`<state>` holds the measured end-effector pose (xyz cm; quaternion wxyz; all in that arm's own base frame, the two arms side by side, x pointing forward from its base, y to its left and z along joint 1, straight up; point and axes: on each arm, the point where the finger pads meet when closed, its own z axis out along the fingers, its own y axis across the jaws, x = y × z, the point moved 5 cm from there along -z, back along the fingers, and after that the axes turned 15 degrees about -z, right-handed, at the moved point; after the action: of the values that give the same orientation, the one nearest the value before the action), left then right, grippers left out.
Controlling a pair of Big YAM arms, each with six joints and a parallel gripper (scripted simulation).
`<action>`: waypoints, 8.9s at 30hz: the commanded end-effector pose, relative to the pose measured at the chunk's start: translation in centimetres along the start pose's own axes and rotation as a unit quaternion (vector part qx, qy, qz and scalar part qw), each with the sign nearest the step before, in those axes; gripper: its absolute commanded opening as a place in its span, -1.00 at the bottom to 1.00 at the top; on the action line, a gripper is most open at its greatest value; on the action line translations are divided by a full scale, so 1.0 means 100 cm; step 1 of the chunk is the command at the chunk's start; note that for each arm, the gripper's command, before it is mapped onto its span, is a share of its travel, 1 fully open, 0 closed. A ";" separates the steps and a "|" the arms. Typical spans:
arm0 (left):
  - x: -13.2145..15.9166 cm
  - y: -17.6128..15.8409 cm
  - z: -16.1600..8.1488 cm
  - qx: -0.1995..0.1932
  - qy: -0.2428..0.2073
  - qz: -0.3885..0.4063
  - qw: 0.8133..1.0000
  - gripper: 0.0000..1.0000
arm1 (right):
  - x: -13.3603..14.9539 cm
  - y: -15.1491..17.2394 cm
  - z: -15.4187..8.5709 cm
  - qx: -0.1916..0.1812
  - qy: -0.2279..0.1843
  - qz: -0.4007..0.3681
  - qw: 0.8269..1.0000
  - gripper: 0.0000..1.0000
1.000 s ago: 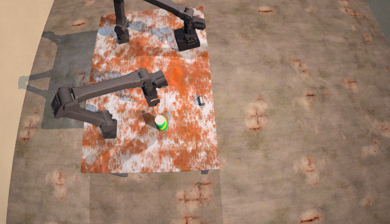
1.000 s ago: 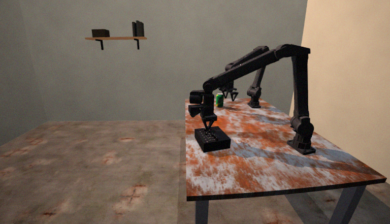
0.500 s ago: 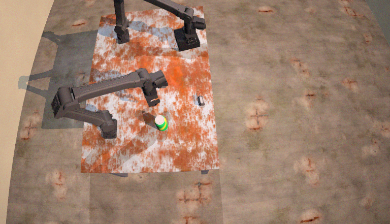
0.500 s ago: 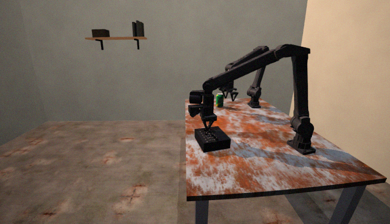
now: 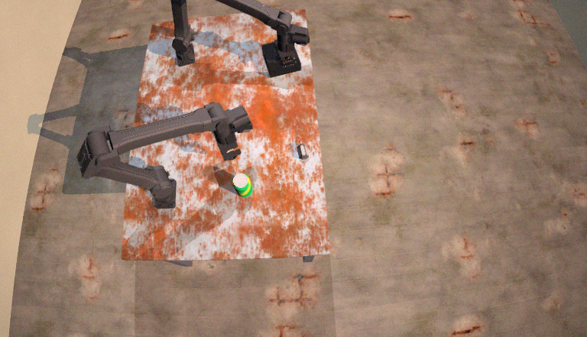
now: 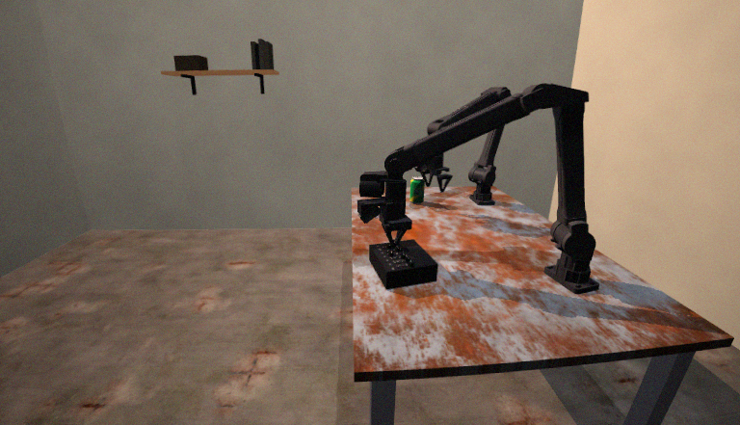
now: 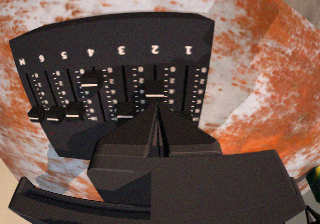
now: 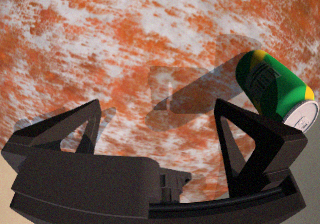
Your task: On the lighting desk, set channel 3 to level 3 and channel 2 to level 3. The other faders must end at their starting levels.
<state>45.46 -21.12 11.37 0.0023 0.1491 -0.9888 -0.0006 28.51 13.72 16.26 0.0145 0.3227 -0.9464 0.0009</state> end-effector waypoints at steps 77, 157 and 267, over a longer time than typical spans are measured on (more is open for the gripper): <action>0.008 0.019 -0.055 0.014 -0.018 0.007 1.000 -1.00 | -0.009 -0.002 -0.011 0.003 -0.016 0.000 1.000 1.00; 0.009 0.025 -0.022 0.008 -0.011 0.003 1.000 -1.00 | -0.009 -0.002 -0.011 0.003 -0.016 0.000 1.000 1.00; 0.008 0.013 -0.047 0.027 -0.032 -0.001 0.999 -1.00 | -0.009 -0.002 -0.011 0.003 -0.016 0.000 1.000 1.00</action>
<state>42.80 -18.83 12.97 0.0036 0.1496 -0.9887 -0.0021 28.51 13.72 16.26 0.0145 0.3227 -0.9464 0.0009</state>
